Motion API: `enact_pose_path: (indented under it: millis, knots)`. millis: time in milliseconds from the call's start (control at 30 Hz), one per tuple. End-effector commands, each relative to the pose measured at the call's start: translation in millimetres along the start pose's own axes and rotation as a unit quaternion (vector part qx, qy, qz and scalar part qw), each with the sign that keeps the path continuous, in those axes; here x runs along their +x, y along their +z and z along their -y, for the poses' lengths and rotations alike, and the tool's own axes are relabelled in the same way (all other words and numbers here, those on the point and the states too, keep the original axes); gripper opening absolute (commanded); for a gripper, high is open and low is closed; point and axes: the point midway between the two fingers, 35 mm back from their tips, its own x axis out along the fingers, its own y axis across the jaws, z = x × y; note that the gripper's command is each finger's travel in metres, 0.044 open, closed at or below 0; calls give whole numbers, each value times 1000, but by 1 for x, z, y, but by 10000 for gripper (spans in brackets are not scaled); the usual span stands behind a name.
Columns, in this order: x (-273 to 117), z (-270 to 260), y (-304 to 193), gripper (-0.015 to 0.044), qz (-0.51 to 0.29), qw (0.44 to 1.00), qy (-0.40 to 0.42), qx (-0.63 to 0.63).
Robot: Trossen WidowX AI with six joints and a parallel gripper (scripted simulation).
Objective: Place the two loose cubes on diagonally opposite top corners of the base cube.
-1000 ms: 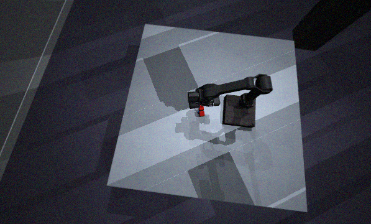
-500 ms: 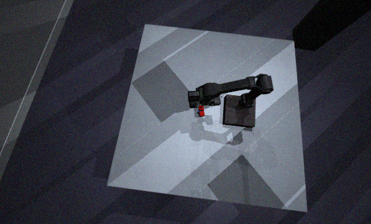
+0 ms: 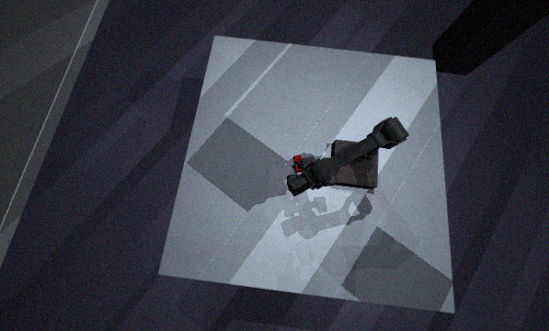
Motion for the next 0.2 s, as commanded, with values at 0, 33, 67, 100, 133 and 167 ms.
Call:
enact_pose_path:
  millis: [0,33,67,100,133,167]
  knots:
    - [-2,3,-13,400,1,1000,3,9]
    - [-2,3,-13,400,1,1000,3,9]
    - [-2,3,-13,400,1,1000,3,9]
    - [-2,3,-13,400,1,1000,3,9]
    - [-2,3,-13,400,1,1000,3,9]
    - [-2,3,-13,400,1,1000,3,9]
